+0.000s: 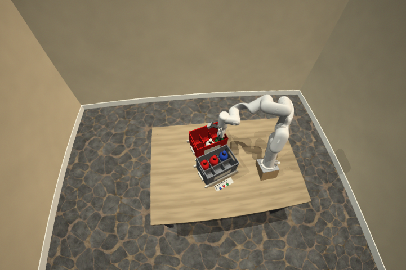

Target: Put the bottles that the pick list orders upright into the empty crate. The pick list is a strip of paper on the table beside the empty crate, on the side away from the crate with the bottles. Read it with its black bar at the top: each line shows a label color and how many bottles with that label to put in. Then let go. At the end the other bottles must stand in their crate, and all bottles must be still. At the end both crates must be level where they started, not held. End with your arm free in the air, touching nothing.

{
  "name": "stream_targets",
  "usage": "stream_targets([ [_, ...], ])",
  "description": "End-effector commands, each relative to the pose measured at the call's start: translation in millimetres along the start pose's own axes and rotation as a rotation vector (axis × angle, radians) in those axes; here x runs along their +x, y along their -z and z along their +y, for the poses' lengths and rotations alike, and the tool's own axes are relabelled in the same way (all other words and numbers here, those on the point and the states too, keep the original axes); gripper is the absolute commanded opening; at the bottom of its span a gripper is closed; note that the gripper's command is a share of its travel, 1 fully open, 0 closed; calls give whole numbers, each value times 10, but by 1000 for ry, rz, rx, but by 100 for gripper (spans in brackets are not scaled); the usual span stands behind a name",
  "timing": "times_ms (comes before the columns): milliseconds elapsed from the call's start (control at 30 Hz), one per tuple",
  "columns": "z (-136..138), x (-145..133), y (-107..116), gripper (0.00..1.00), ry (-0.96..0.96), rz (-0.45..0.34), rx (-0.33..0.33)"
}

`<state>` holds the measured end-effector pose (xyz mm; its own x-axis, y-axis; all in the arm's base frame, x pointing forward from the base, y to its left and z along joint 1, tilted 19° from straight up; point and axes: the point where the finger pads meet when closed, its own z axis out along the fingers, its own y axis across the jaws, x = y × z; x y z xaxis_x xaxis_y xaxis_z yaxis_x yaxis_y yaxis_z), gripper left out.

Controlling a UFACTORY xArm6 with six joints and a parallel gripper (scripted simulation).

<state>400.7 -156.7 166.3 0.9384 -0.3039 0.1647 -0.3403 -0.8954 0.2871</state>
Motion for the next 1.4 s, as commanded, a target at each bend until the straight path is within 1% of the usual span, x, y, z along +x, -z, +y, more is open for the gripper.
stream_targets([
  [0, 2, 25, 27, 0, -1, 7, 1],
  [1167, 2, 25, 26, 0, -1, 7, 1],
  [1367, 2, 25, 127, 0, -1, 7, 1],
])
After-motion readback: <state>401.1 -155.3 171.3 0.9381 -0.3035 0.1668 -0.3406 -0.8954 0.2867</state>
